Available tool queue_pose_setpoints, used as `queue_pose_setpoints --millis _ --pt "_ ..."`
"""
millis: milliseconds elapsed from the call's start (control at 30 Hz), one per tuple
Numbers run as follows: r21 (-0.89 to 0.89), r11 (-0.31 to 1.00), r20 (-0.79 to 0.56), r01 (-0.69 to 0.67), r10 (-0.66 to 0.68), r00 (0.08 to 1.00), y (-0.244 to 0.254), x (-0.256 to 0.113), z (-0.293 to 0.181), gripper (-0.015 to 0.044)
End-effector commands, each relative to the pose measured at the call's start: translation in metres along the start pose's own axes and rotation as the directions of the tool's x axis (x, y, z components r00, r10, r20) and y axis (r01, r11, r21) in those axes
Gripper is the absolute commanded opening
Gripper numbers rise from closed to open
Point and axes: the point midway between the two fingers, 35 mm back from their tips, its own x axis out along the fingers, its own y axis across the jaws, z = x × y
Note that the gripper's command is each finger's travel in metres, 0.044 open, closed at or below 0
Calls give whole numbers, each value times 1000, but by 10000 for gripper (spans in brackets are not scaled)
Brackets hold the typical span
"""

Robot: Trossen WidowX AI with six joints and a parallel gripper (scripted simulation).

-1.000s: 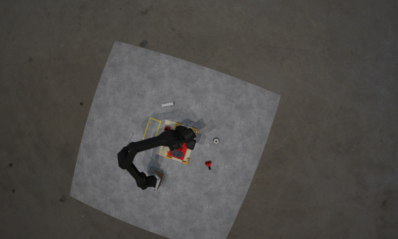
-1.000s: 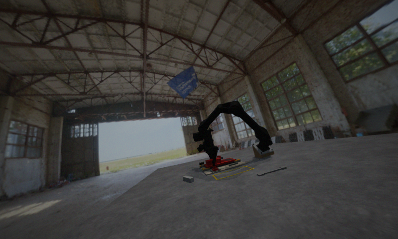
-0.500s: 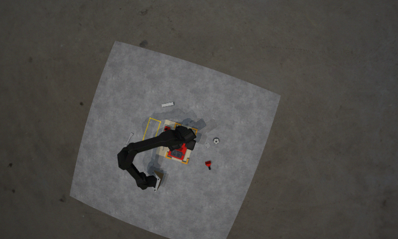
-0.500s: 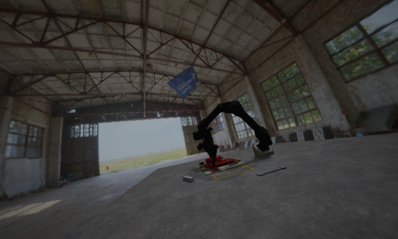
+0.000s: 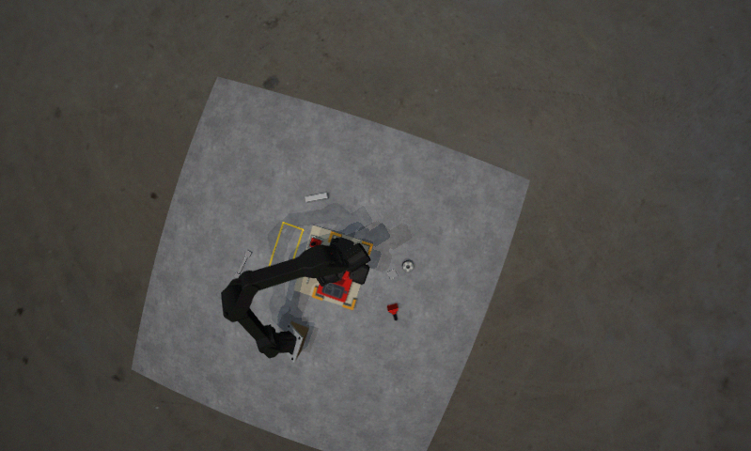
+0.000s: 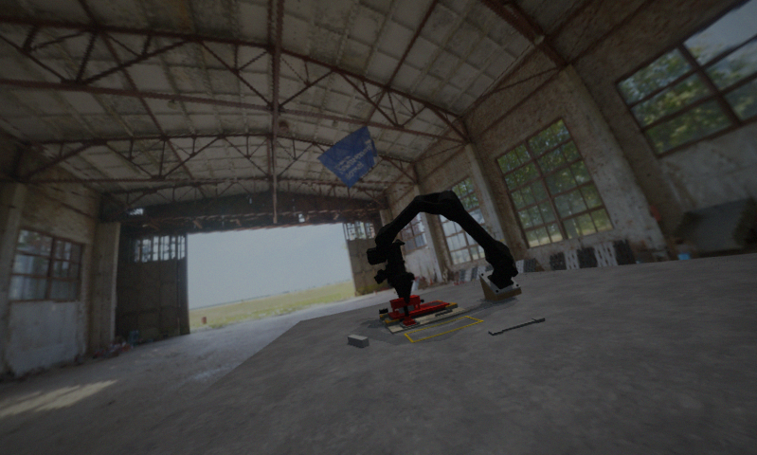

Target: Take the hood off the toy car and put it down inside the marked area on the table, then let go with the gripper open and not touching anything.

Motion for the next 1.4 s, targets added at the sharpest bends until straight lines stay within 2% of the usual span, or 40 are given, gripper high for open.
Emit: queue_pose_setpoints --millis 0,267,633,733,1367 --pt "-8 1000 3 6 -6 1000 -1 -5 1 0" --pt "-8 1000 3 6 -6 1000 -1 -13 2 0" --pt "-7 1000 3 7 -7 1000 -1 -52 1 0" --pt "-1 1000 3 3 -3 1000 0 -45 1 0" --pt "1 1000 3 14 -14 1000 87 -52 4 0"
